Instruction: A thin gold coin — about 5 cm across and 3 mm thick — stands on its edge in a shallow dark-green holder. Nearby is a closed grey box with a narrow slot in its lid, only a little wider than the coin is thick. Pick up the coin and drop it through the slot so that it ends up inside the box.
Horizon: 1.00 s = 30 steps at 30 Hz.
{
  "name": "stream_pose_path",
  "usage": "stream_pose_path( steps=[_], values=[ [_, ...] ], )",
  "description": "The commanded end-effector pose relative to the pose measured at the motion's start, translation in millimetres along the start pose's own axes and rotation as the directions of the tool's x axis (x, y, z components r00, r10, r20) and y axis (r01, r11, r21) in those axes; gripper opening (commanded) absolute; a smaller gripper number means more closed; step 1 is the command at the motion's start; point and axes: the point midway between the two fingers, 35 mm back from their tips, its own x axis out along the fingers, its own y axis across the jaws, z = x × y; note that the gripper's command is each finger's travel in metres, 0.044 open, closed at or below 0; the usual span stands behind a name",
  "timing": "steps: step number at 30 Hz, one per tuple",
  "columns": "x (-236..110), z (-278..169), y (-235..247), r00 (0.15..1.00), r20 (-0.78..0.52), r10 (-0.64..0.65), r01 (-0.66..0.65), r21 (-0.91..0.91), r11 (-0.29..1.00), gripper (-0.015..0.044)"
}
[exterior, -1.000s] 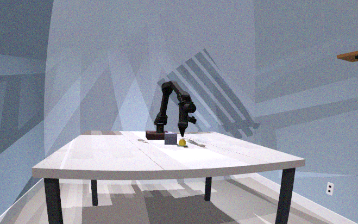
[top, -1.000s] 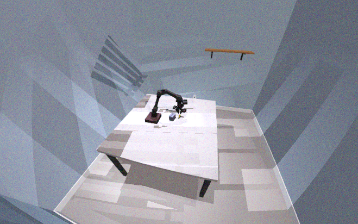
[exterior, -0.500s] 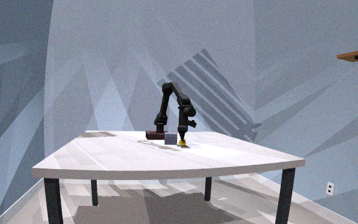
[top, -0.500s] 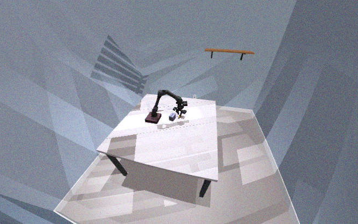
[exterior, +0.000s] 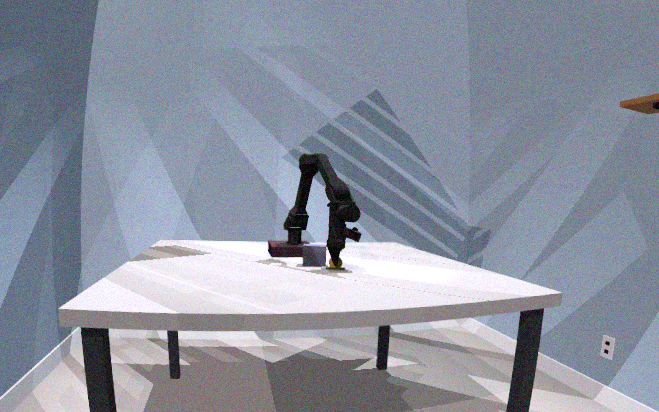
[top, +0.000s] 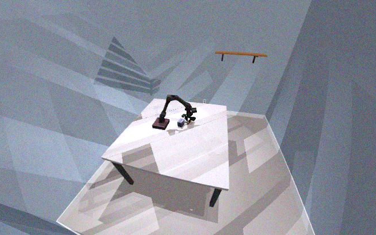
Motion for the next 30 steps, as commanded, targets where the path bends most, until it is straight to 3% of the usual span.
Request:
stream_pose_path(
  steps=[1,3,9,19,30],
  values=[
    [5.9,-0.5,1.1,1.000,0.000,0.002,-0.002,0.006,1.000,0.0161],
    [6.9,-0.6,1.2,1.000,0.000,0.002,-0.002,0.006,1.000,0.0161],
    [6.9,-0.6,1.2,1.000,0.000,0.002,-0.002,0.006,1.000,0.0003],
    [5.3,-0.4,1.0,1.000,0.000,0.002,-0.002,0.006,1.000,0.0000],
    [-21.2,1.3,-1.8,1.000,0.000,0.002,-0.002,0.006,1.000,0.0000]
  ],
)
